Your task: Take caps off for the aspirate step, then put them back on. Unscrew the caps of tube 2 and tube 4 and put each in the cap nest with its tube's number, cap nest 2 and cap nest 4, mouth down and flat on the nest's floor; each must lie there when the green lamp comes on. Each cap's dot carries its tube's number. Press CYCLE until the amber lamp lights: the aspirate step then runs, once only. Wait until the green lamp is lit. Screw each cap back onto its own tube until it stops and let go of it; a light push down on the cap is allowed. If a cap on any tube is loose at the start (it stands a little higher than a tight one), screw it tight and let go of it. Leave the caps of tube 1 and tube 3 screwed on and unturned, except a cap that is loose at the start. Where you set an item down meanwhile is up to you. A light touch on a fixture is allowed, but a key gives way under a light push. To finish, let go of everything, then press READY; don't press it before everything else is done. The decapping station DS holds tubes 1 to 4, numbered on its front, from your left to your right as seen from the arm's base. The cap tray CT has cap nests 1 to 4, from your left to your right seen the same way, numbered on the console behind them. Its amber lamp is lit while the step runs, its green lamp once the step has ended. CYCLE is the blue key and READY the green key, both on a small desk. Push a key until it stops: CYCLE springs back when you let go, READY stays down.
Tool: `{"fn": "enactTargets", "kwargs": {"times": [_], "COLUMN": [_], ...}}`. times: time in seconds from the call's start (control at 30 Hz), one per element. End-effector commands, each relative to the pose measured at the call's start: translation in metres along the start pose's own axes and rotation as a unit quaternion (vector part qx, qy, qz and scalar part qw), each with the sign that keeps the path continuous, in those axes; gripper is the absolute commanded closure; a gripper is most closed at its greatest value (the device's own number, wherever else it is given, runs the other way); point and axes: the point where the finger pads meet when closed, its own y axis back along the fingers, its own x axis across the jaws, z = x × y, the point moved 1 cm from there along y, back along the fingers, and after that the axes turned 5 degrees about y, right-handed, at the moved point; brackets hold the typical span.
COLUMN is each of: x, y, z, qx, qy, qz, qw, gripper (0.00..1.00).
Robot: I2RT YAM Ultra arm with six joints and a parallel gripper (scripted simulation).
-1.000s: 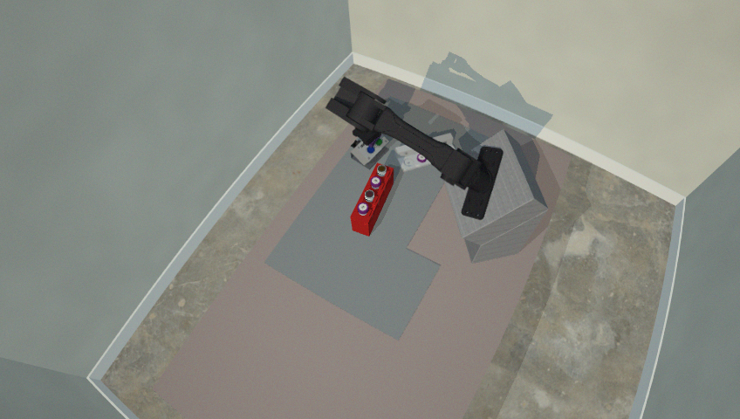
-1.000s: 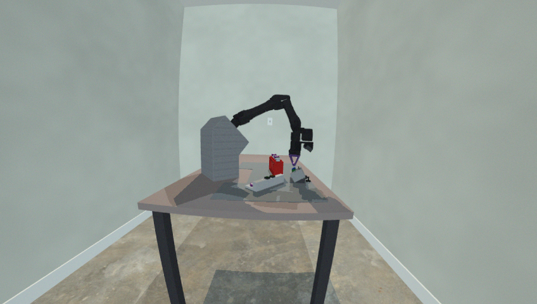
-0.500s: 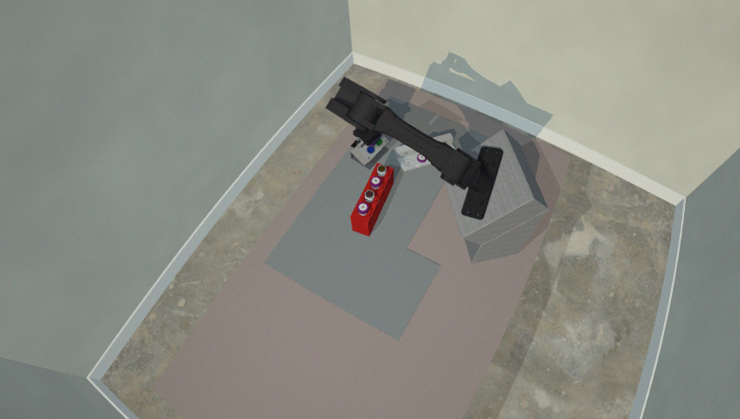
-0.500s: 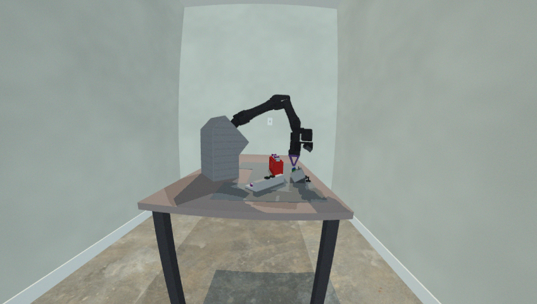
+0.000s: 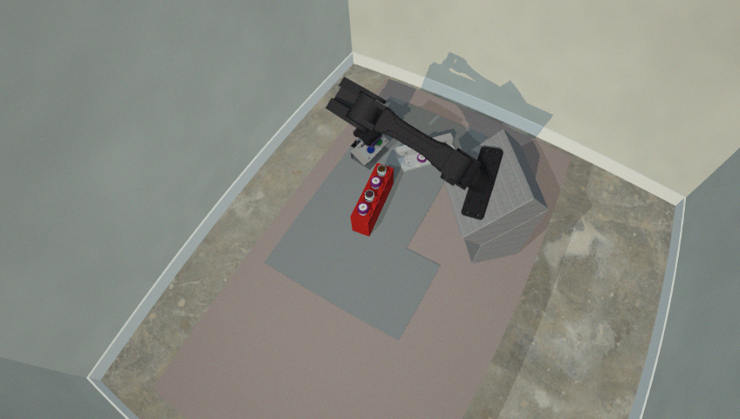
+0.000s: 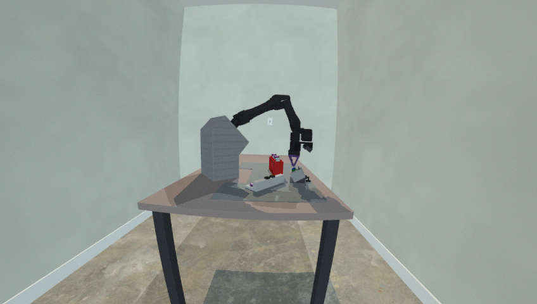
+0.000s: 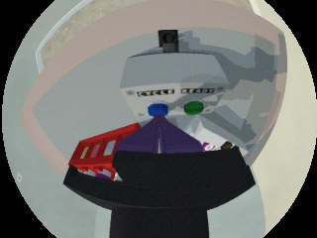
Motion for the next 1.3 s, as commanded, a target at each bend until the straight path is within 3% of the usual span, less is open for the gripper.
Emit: {"fn": "enactTargets", "kwargs": {"times": [0.0,0.7,1.27], "x": [0.0,0.0,0.0], "y": [0.005,-0.007,-0.008], "z": [0.005,0.005,0.005], "qx": [-0.009,-0.009,-0.009], "qy": [0.002,0.002,0.002], "qz": [-0.003,-0.003,-0.003], "qw": [1.0,1.0,1.0], "gripper": [1.0,1.0,1.0]}}
